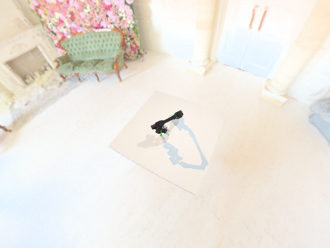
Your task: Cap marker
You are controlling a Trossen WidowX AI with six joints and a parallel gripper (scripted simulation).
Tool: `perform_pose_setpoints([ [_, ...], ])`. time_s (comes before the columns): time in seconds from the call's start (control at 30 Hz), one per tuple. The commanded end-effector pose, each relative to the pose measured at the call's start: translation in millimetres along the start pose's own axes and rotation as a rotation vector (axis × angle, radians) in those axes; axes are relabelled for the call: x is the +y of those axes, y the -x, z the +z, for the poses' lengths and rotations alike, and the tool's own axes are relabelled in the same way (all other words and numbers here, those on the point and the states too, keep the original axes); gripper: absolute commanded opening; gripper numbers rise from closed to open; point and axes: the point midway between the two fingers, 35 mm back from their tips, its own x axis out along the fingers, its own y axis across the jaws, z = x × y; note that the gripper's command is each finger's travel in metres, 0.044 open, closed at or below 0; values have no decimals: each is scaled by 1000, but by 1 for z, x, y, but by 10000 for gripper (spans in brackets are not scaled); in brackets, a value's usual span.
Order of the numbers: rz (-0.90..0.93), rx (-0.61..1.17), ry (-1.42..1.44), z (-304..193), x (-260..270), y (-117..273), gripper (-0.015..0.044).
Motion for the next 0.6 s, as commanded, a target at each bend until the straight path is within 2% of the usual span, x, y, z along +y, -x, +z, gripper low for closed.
perform_pose_setpoints([
  [0.0, 6, 5, -6, -2, 1, -14, 234],
  [0.57, 6, 5, -6, -1, 1, -35, 234],
])
